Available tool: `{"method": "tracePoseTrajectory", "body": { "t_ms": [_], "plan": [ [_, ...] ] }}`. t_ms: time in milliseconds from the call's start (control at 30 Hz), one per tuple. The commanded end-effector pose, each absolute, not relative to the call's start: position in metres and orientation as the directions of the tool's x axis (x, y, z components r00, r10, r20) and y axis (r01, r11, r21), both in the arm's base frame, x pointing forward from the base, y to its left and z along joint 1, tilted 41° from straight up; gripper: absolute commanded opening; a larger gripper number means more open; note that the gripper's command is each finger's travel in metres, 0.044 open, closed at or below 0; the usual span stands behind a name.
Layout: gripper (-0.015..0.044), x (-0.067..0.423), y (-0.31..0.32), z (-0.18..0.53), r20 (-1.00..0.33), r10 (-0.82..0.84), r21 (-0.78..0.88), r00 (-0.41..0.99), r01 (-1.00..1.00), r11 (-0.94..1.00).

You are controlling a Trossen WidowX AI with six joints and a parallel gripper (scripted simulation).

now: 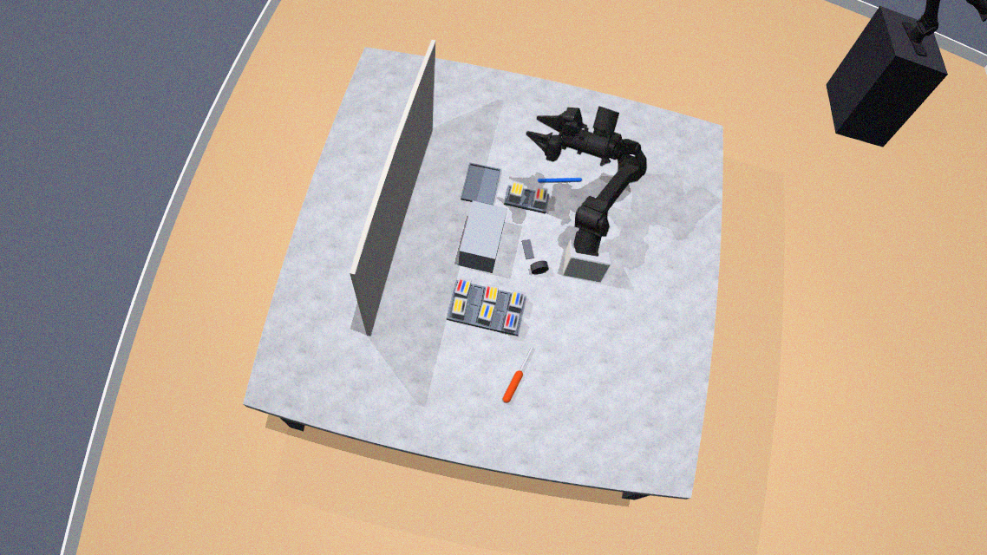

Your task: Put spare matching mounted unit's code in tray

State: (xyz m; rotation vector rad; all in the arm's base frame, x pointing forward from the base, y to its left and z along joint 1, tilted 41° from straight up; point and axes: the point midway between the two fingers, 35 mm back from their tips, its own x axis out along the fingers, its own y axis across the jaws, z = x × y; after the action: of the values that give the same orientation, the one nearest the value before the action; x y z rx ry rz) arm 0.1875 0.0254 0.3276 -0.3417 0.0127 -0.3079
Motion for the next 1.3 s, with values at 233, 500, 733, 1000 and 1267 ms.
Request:
{"method": "tracePoseTrajectory", "body": {
  "t_ms": [233,500,733,1000,1267],
  "plan": [
    [0.0440,0.190,0.028,0.328,0.037,-0.292,-0.346,0.956,0.286,0.893],
    [0.0440,0.228,0.066,0.329,-0.077,-0.245,-0.500,0.966,0.175,0.848],
    [0.0440,0.284,0.095,0.312,-0.282,-0.271,-0.529,0.921,0.086,0.844],
    [0.0440,0.336,0.106,0.258,-0.539,-0.389,-0.565,0.747,0.023,0.825],
    [0.0440,0.370,0.095,0.190,-0.724,-0.531,-0.582,0.440,0.025,0.813]
  ]
}}
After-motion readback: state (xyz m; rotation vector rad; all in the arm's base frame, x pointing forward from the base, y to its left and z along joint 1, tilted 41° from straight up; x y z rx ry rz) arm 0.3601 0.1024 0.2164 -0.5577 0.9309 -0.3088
